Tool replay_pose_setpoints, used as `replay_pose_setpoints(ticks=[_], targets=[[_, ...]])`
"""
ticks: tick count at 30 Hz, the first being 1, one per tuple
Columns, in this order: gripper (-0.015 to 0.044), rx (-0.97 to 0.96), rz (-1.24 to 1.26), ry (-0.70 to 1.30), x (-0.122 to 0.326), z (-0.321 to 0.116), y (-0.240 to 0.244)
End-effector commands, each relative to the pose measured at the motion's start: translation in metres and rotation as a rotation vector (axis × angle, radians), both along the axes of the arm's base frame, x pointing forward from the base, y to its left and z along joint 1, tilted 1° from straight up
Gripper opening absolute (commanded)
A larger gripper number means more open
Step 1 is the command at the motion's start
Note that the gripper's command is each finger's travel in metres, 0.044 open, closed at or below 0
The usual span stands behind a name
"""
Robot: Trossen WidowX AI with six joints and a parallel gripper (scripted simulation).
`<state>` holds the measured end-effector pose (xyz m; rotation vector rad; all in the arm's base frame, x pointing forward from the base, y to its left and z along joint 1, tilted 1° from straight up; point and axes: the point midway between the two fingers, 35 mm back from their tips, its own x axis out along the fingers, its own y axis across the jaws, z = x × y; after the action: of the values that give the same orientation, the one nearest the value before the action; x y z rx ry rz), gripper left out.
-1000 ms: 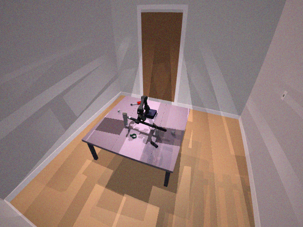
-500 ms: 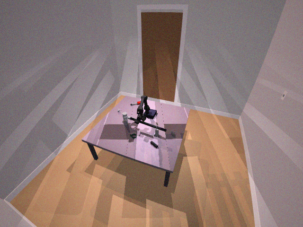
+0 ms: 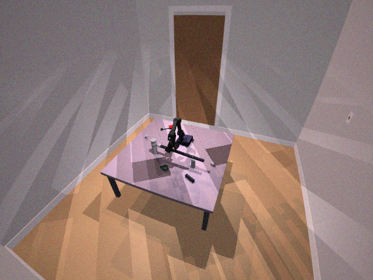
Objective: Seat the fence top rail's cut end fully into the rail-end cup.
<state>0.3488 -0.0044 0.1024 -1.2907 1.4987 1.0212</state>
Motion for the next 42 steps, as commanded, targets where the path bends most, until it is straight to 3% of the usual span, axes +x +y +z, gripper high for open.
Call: replay_pose_setpoints(ticks=[1,42], targets=[[0.0,-0.01,0.001,-0.003,-0.001,0.002,-0.006],[0.0,0.0,0.0,-0.001,-0.003,0.002,-0.019]])
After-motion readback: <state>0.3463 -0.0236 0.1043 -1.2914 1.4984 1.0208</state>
